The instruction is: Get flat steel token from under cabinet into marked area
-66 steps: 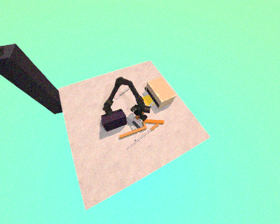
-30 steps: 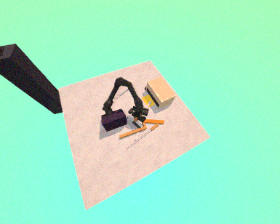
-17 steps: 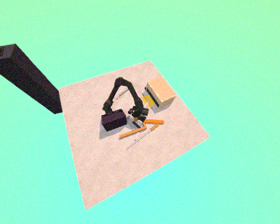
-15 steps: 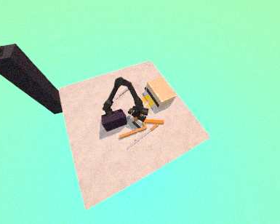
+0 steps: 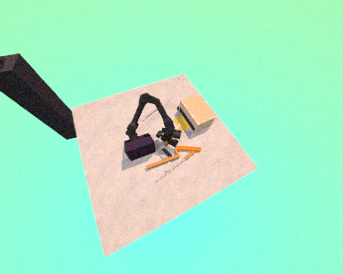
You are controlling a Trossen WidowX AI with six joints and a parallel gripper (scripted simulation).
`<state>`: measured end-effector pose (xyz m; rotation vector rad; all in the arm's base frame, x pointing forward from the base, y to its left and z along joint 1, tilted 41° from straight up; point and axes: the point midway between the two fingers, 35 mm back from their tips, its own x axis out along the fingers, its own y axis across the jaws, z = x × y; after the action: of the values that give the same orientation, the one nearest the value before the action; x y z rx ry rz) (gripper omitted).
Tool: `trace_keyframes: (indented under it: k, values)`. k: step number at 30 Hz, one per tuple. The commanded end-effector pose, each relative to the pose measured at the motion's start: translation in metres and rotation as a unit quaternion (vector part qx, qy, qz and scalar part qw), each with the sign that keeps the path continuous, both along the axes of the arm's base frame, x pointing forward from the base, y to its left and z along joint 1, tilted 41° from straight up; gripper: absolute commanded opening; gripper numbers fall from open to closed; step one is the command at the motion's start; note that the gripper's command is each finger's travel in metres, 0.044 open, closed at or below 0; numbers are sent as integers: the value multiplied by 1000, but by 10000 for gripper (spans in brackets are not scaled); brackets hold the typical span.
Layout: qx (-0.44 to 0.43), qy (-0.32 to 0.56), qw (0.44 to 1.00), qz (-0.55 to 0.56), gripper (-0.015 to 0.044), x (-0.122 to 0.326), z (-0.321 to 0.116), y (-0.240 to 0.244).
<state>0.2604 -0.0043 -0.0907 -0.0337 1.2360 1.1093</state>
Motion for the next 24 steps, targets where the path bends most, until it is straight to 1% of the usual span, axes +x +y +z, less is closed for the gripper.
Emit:
trace_keyframes:
  k: [1, 24]
  values:
    - [-1, -6, 1000, 2, 0, 1, 5, 4]
    - [0, -8, 1000, 4, 0, 0, 23, 24]
